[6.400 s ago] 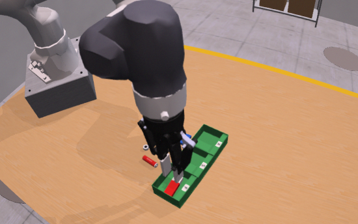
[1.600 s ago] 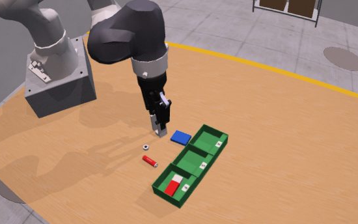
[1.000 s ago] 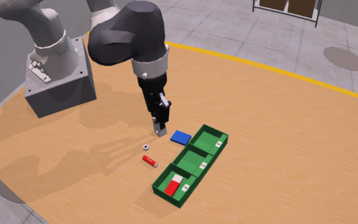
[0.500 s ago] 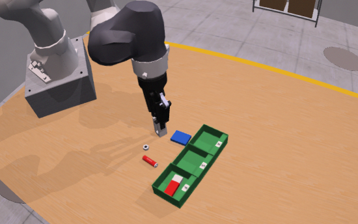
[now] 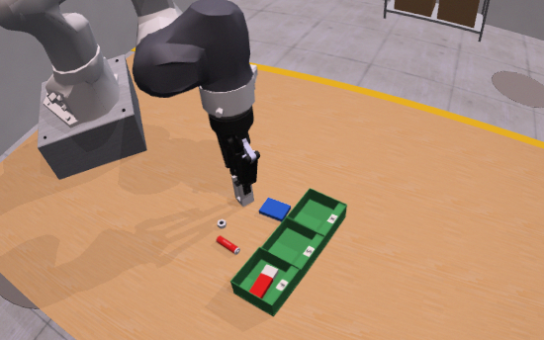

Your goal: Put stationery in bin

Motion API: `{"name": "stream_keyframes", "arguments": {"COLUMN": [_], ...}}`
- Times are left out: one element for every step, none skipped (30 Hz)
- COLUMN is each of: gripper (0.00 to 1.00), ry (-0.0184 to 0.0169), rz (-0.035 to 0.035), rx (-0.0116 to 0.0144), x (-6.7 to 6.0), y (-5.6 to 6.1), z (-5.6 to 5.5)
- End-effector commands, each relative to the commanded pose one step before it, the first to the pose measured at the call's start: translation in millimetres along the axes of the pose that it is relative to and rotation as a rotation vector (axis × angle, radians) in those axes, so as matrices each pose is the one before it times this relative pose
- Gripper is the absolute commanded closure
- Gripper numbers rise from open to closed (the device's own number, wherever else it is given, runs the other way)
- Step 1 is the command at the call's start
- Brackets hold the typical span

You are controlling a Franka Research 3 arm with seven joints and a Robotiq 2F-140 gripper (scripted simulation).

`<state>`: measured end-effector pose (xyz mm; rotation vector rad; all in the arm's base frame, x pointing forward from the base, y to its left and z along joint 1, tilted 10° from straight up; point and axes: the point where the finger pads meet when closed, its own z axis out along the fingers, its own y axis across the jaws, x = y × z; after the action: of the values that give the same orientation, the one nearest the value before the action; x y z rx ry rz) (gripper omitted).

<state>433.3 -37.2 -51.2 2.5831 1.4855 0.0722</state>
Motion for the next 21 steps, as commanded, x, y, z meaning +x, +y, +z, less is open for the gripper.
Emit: {"name": "stream_keyframes", "arguments": {"gripper": [0.94,0.94,0.94,0.94,0.94,0.94,0.94,0.94,0.94,0.94,0.94,0.94,0.94,0.94,0.94,0.94,0.94,0.94,0.94,0.94,0.94], "ry": [-0.00072,0.00000,0.00000,0.00000,0.00000,0.00000,0.00000,0.00000,0.00000,0.00000,0.00000,0.00000,0.00000,0.00000,0.00000,0.00000,0.00000,0.00000,0.00000,0.00000,0.00000], "rz": [-0.00041,0.00000,0.00000,0.00000,0.00000,0.00000,0.00000,0.00000,0.00000,0.00000,0.00000,0.00000,0.00000,0.00000,0.00000,0.00000,0.00000,0.00000,0.00000,0.00000,0.00000], "rx": [0.00035,0.00000,0.00000,0.00000,0.00000,0.00000,0.00000,0.00000,0.00000,0.00000,0.00000,0.00000,0.00000,0.00000,0.00000,0.00000,0.00000,0.00000,0.00000,0.00000,0.00000], "x": [-0.29,0.00,0.00,0.00,0.00,0.00,0.00,0.00,0.00,0.00,0.00,0.00,0.00,0.00,0.00,0.00,0.00,0.00,0.00,0.00,0.00], "y": [0.43,0.00,0.00,0.00,0.00,0.00,0.00,0.00,0.00,0.00,0.00,0.00,0.00,0.00,0.00,0.00,0.00,0.00,0.00,0.00,0.00], "z": [-9.51,-3.33,-3.33,-3.33,-3.33,-3.33,0.00,0.00,-3.33,-3.33,-3.33,-3.33,-3.33,-3.33,-3.33,-3.33,-3.33,0.00,0.00,0.00,0.00]}}
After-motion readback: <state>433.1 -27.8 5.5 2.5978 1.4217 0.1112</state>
